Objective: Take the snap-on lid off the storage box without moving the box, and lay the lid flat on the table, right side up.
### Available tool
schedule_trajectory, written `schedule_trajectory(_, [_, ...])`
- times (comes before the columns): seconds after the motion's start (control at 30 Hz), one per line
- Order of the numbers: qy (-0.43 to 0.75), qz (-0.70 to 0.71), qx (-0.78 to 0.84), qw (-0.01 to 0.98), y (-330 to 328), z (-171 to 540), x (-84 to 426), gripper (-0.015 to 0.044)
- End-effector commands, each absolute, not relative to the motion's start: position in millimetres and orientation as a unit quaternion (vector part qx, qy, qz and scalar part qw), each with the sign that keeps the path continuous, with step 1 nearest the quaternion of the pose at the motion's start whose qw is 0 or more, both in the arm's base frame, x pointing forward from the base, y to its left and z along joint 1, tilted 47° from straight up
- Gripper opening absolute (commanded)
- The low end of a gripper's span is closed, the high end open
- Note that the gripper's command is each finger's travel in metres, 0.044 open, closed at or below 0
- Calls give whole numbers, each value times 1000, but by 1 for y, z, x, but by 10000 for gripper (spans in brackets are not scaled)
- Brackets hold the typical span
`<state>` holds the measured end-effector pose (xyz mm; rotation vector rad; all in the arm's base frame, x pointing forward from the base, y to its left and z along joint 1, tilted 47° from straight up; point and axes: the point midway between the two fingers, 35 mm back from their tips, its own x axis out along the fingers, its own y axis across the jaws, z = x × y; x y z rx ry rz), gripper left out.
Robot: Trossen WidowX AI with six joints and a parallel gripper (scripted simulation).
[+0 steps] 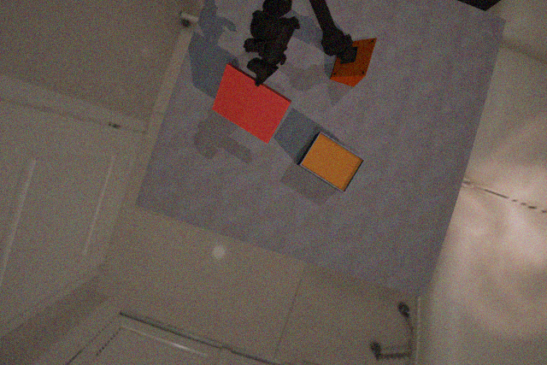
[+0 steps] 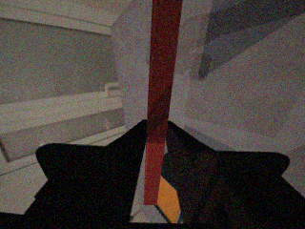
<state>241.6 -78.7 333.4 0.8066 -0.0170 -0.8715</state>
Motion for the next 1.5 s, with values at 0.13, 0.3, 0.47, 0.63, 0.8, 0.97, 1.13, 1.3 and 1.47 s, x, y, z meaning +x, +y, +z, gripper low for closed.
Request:
schedule_trajectory(0.13, [-9, -405, 383, 830, -83, 326, 242, 0])
schedule_trajectory(0.3, [-9, -405, 383, 830, -86, 324, 242, 0])
schedule_trajectory(0.47, [-9, -405, 383, 830, -89, 321, 241, 0])
schedule_trajectory(0.63, [-9, -405, 383, 830, -92, 319, 241, 0])
schedule_trajectory(0.8, [-10, -405, 383, 830, -94, 316, 240, 0])
schedule_trajectory(0.97, [-10, -405, 383, 830, -97, 313, 240, 0])
schedule_trajectory(1.13, [-10, -405, 383, 830, -100, 311, 240, 0])
schedule_trajectory(1.3, [-10, -405, 383, 830, -103, 308, 239, 0])
schedule_trajectory(1.47, [-10, -405, 383, 830, -106, 306, 239, 0])
